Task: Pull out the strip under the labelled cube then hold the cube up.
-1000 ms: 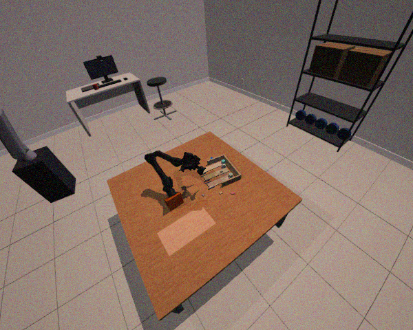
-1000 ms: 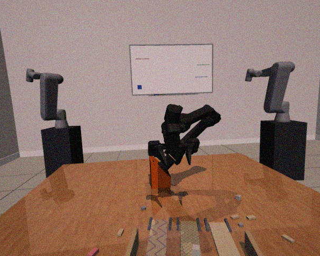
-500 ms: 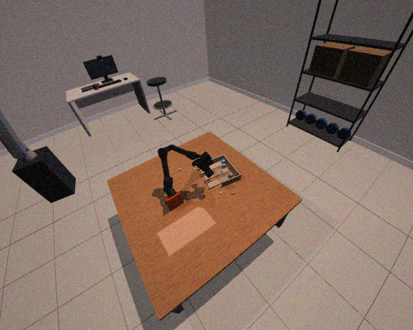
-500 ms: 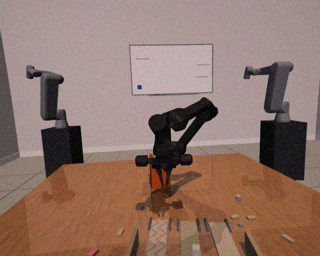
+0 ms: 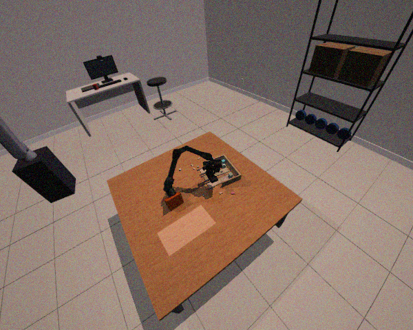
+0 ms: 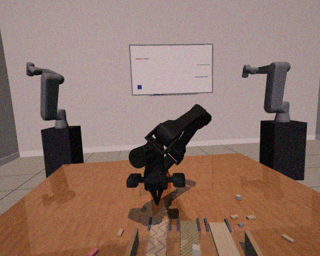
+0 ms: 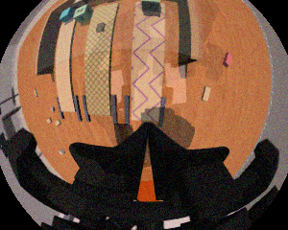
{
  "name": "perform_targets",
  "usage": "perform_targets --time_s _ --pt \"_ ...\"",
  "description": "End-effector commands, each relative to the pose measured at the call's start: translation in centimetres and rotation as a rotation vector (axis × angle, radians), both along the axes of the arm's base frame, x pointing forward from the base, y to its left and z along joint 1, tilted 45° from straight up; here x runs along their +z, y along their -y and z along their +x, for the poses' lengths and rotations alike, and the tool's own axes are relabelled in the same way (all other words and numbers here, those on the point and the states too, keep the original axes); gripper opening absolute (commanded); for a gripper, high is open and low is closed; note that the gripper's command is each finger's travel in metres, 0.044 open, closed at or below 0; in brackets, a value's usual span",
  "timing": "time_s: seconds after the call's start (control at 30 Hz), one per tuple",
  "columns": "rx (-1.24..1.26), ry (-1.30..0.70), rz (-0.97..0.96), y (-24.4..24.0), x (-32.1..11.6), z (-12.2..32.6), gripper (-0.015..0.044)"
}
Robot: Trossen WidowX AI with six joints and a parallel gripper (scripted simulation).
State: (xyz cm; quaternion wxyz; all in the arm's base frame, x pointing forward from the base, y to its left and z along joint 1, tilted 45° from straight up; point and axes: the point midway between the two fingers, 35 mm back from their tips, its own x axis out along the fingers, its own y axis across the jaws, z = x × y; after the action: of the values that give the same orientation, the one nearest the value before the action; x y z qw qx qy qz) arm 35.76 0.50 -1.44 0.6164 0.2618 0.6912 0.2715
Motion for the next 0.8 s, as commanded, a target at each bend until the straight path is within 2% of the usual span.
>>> perform_targets --time_s 0.0,0.77 --pt "0.016 -0.007 -0.002 -0.3 0.1 -0.2 0.0" --pt "0.015 -0.006 -0.002 -2.7 -2.4 -0.4 0.0"
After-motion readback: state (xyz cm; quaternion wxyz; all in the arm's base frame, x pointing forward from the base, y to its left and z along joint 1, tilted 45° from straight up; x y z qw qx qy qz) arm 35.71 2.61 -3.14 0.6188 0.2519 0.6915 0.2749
